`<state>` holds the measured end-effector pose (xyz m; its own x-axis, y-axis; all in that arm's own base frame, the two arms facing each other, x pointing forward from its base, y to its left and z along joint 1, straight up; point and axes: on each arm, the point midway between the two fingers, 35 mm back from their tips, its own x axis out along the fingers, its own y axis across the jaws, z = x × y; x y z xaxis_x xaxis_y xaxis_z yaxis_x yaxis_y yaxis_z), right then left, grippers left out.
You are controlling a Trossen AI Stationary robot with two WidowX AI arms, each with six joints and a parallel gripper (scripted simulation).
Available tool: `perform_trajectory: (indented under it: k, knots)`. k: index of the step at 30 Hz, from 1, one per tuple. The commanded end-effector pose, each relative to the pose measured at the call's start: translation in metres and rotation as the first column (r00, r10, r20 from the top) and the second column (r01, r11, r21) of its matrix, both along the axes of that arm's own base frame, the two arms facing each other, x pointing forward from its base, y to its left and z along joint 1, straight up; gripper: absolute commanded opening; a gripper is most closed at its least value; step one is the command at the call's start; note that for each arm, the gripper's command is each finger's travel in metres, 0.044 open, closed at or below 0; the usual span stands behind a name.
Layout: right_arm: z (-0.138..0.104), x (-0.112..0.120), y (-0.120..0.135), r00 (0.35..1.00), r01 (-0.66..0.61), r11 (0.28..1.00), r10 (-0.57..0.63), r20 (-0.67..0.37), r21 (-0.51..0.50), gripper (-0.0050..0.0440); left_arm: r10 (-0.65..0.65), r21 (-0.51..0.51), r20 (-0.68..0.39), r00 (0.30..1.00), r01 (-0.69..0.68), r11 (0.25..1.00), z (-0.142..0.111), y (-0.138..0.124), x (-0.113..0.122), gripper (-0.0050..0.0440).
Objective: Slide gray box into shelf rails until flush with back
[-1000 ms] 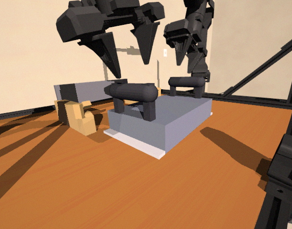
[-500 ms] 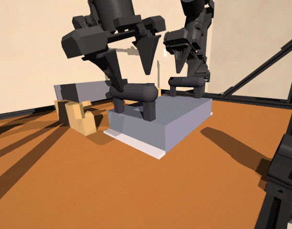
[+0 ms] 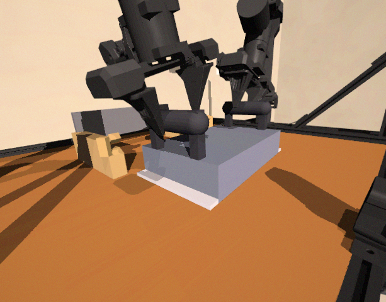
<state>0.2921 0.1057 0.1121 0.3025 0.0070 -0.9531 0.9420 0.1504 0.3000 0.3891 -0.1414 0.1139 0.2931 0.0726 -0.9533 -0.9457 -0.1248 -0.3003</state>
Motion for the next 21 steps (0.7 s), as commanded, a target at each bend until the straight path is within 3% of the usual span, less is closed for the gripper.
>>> perform_trajectory:
  k: [1, 17, 21]
  knots:
    - [-0.006, -0.001, 0.0, 1.0, 0.001, 1.0, -0.001, -0.003, 0.001, 0.038, 0.005, 0.002, -0.005, 1.0, -0.005, 1.0, -0.008, 0.001, -0.001, 0.038]
    - [-0.027, -0.003, -0.001, 1.0, 0.0, 1.0, 0.0, -0.005, 0.003, 0.038, 0.005, 0.002, -0.006, 1.0, -0.005, 1.0, -0.028, 0.002, -0.003, 0.038]
    - [-0.027, -0.003, -0.001, 1.0, 0.0, 1.0, 0.0, -0.005, 0.003, 0.0284, 0.005, 0.002, -0.006, 1.0, -0.005, 1.0, -0.028, 0.002, -0.003, 0.0284]
